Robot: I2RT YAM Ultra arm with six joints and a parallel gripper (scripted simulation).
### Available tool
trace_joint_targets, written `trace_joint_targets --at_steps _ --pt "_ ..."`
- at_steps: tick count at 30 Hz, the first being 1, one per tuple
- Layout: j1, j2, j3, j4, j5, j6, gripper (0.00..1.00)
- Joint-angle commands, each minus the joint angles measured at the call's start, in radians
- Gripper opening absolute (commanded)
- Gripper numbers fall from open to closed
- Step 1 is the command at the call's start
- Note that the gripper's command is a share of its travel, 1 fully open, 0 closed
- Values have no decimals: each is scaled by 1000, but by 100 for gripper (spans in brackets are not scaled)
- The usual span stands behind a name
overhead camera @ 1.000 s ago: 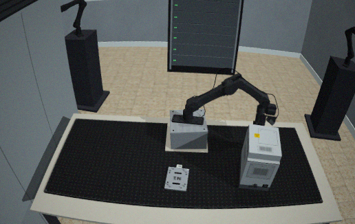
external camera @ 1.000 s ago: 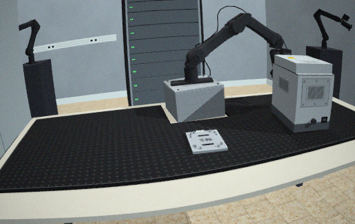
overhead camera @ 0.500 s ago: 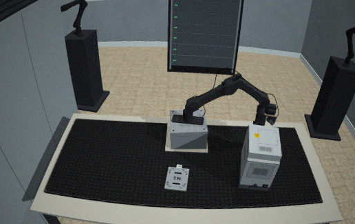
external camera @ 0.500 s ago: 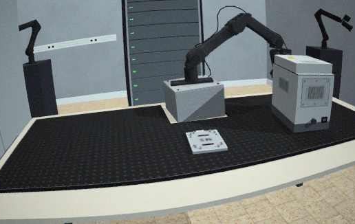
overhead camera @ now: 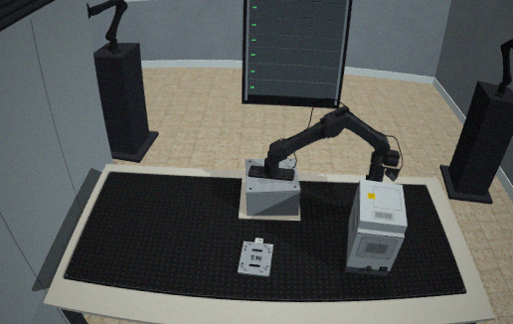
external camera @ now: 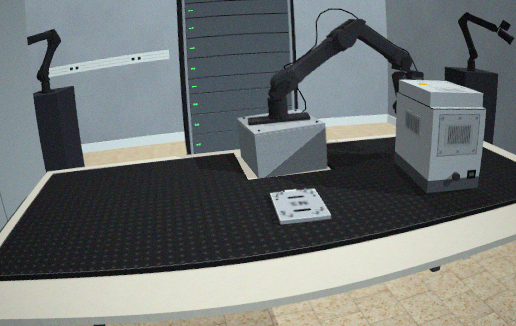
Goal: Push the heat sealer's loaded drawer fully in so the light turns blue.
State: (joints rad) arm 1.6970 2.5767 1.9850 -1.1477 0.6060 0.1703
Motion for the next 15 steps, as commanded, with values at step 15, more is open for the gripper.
trace_joint_targets --at_steps 15 --pt "57 -54 136 -155 -3 62 30"
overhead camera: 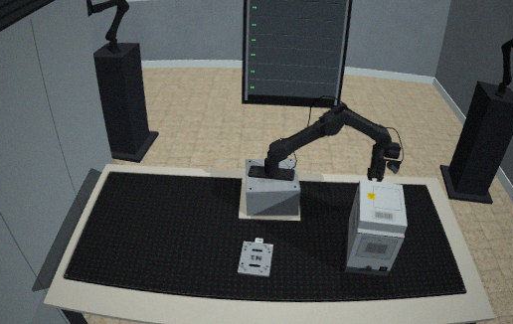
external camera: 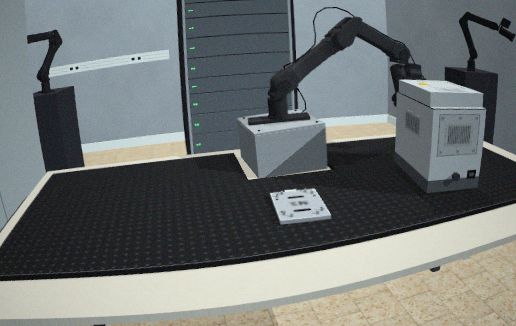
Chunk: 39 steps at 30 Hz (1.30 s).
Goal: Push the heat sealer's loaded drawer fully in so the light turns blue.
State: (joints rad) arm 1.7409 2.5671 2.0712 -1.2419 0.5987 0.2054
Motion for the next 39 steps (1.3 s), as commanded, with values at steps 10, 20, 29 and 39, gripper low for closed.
trace_joint_targets --at_steps 10,20,29,39 --pt "51 3 177 -198 -4 70 30" --pt "45 17 249 -262 2 88 30" --pt "57 7 250 -263 1 89 30" --pt "57 7 250 -264 1 89 30"
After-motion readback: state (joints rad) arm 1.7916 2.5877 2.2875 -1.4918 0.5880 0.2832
